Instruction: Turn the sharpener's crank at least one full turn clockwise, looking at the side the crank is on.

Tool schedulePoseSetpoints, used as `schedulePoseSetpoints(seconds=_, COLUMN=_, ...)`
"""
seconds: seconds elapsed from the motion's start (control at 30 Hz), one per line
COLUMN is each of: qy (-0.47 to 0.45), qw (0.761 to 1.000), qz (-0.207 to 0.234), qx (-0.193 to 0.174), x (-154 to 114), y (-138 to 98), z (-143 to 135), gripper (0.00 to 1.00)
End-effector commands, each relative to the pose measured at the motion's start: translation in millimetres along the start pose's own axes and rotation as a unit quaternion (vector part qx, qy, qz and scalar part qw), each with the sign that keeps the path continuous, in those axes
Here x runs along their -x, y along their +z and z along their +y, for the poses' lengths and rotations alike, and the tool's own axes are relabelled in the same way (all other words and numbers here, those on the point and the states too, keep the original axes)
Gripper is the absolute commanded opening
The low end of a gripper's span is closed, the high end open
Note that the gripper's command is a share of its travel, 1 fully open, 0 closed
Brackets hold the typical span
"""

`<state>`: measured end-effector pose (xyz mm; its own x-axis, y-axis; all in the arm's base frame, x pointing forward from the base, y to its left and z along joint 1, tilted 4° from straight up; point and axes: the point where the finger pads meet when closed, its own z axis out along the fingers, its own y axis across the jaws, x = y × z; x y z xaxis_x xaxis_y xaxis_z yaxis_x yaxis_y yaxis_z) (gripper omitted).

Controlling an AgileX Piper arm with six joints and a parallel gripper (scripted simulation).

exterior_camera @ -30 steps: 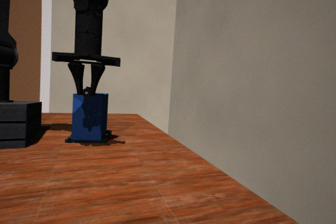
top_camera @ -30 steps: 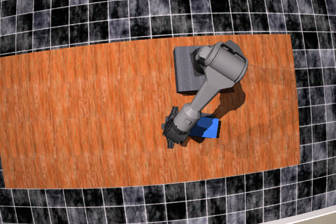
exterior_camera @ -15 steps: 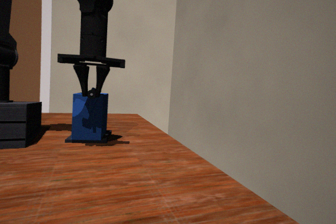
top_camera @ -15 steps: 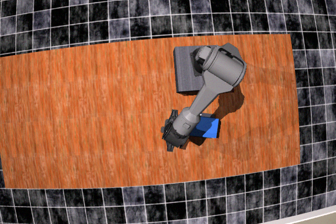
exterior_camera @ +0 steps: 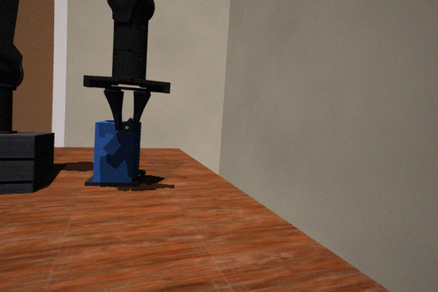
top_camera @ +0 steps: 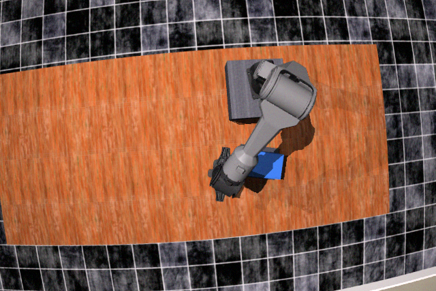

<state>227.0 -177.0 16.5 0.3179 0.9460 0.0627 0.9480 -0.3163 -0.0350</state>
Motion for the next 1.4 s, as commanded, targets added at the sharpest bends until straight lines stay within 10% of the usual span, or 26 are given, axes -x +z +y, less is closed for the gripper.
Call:
schedulePoseSetpoints(seconds=0.0, qy=0.001, qw=1.000, qz=0.000, qx=0.002, x=0.2, y=0.7, z=2.1, gripper=0.20)
schedulePoseSetpoints(seconds=1.37, qy=0.001, qw=1.000, qz=0.000, qx=0.000, x=-0.1, y=41.1, z=21.0, gripper=0.20)
